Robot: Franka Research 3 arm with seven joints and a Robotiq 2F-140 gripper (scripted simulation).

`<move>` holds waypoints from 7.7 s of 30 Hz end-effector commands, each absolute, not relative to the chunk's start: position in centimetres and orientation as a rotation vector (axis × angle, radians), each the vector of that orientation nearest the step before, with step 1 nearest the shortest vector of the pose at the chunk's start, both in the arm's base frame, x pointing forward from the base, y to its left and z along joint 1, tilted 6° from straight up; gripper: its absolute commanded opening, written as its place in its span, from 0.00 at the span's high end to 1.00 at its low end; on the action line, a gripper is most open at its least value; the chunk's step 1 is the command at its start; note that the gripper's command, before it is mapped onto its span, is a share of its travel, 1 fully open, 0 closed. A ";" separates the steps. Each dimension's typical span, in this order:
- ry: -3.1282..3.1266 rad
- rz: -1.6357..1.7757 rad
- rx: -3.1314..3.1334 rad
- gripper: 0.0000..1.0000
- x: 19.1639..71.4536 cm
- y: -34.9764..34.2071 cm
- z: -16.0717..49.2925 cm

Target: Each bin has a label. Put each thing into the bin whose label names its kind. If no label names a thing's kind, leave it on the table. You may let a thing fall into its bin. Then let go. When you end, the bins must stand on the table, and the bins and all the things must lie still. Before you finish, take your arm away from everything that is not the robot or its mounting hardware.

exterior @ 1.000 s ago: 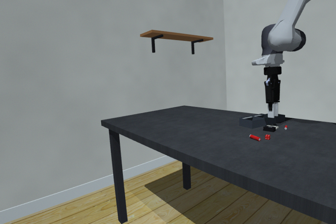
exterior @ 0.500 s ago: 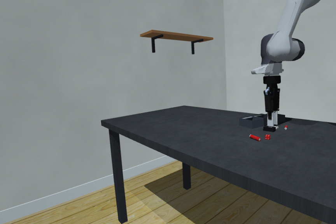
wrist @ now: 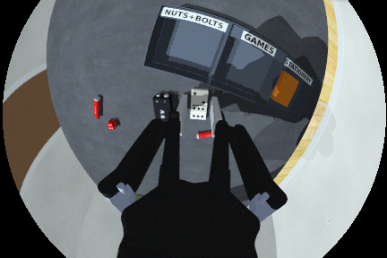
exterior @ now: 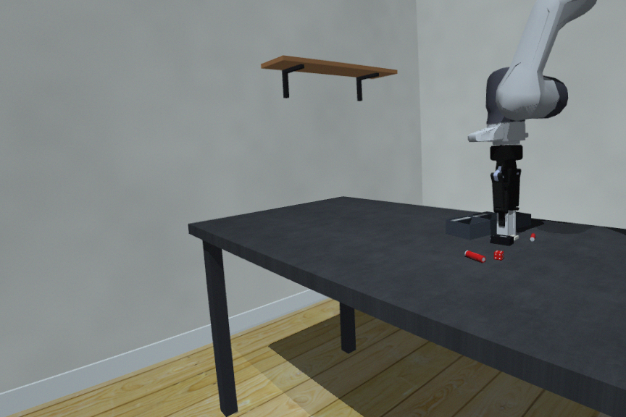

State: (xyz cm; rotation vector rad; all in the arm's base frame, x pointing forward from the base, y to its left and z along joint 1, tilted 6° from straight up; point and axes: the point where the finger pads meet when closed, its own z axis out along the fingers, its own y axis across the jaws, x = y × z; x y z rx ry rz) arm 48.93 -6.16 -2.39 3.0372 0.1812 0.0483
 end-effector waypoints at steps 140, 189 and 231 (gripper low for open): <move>0.187 0.062 3.038 0.87 48.7 -5.6 3.6; 0.671 0.067 2.934 0.87 55.7 -10.4 4.3; 1.557 -0.002 2.566 0.87 55.6 -10.4 4.3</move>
